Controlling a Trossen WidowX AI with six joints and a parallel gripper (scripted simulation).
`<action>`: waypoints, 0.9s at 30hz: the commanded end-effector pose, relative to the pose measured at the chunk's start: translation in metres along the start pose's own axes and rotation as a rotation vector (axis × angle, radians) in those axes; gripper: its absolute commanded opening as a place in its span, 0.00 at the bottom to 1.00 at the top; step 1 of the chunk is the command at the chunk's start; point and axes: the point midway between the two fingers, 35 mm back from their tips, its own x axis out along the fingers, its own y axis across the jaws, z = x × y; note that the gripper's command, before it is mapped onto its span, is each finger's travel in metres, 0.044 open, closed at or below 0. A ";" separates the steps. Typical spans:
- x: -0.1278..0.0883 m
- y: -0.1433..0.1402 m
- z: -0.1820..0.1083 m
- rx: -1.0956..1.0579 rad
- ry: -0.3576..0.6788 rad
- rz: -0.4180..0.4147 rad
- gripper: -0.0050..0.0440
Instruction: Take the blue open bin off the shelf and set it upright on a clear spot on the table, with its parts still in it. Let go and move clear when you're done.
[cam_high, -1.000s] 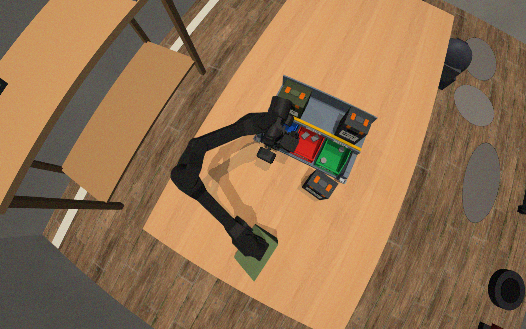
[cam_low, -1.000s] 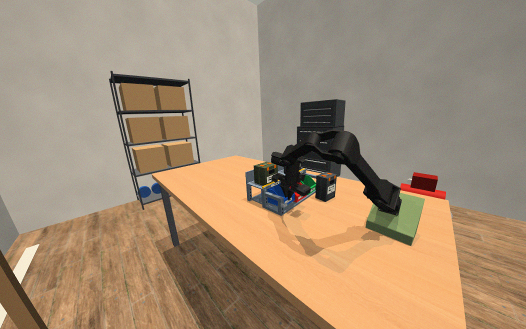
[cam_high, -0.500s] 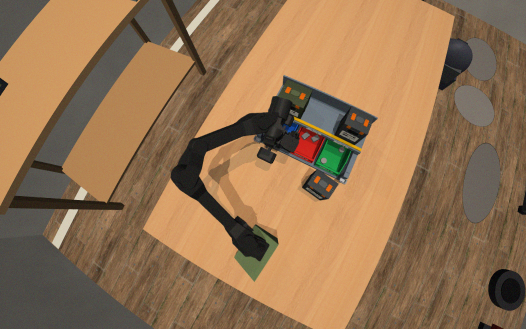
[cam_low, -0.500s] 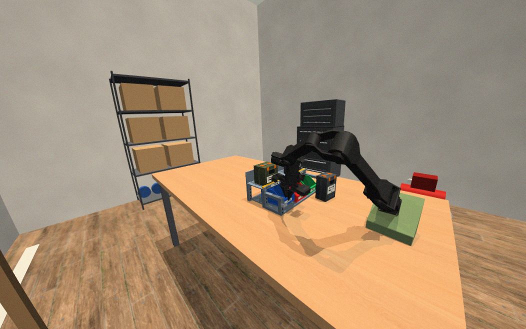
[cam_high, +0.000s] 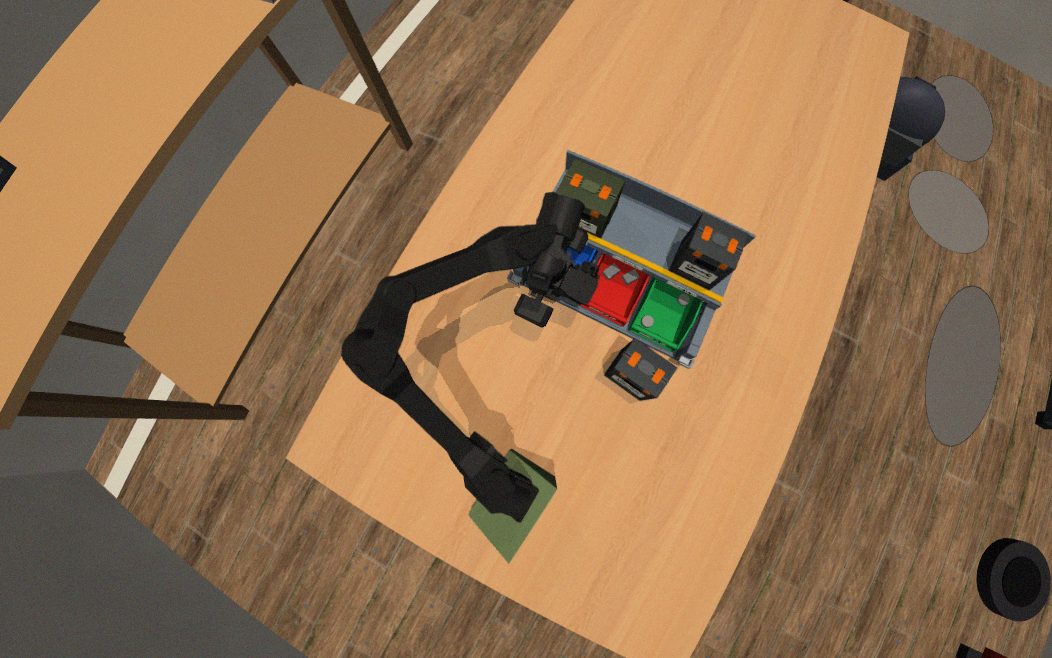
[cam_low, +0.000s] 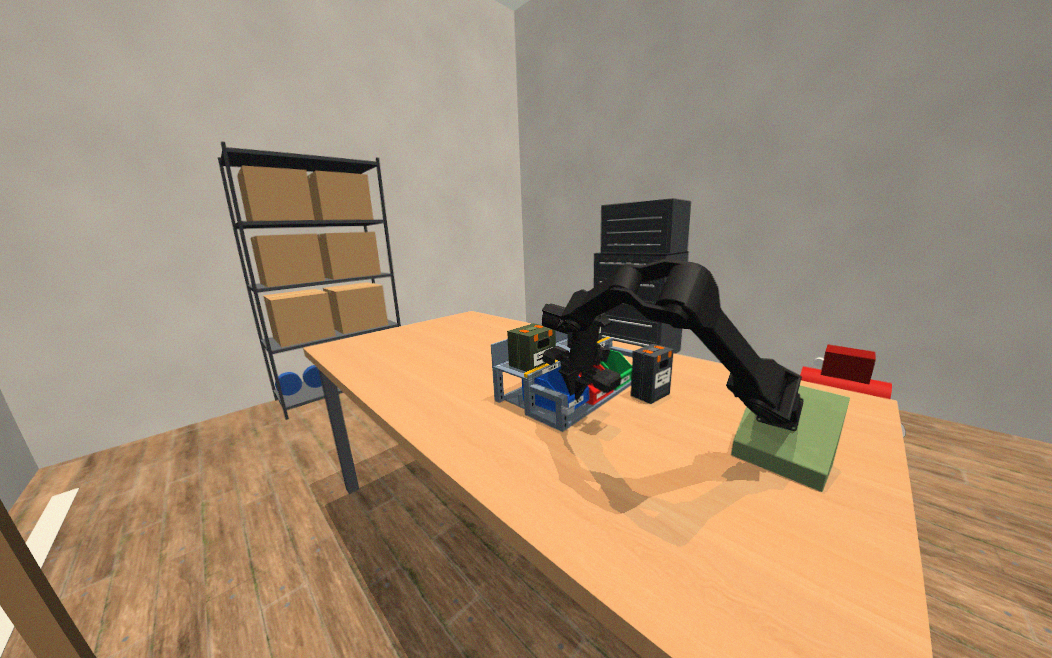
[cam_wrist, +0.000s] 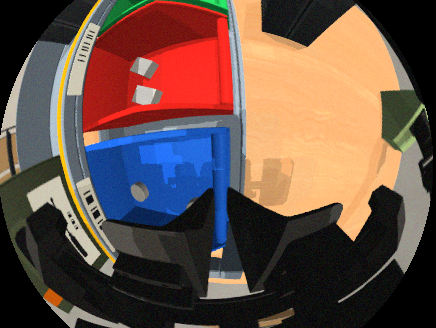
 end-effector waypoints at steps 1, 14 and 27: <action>-0.004 0.004 -0.004 -0.010 0.002 0.019 0.10; -0.004 0.003 -0.003 -0.010 0.002 0.019 0.10; -0.005 -0.010 -0.003 -0.011 0.002 0.016 0.10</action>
